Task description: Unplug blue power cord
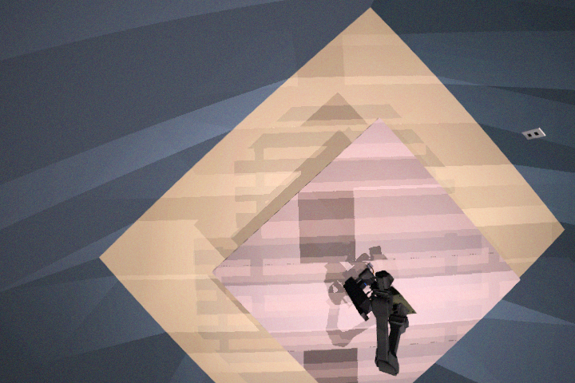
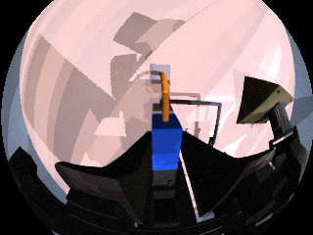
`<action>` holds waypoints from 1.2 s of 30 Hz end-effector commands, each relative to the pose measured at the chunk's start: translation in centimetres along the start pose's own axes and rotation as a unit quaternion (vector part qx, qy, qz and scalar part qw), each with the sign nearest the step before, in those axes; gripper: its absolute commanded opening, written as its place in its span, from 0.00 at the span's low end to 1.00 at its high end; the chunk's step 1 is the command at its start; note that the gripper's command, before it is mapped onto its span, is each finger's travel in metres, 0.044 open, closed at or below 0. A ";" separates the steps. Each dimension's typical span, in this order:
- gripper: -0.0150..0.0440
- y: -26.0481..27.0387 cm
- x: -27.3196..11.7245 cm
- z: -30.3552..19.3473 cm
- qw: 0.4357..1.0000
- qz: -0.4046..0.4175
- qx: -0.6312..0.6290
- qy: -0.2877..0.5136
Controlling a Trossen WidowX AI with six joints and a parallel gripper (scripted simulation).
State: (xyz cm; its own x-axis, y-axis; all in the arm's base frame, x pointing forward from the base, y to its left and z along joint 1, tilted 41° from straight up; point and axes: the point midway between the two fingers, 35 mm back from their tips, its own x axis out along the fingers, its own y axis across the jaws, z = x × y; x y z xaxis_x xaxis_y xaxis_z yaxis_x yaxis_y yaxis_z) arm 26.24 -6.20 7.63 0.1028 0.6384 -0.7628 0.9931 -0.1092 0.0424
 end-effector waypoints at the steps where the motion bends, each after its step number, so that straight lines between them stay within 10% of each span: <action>1: 0.32 0.1 0.0 0.0 1.000 0.002 -0.002 0.000; 36: 0.25 0.2 -0.5 4.8 1.000 0.001 0.000 -0.001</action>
State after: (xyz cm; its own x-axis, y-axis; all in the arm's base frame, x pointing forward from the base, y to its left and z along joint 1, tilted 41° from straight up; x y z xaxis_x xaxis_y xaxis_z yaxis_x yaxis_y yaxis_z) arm 26.35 -7.57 6.10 0.0952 0.6754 -0.7313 0.9951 -0.0834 0.0526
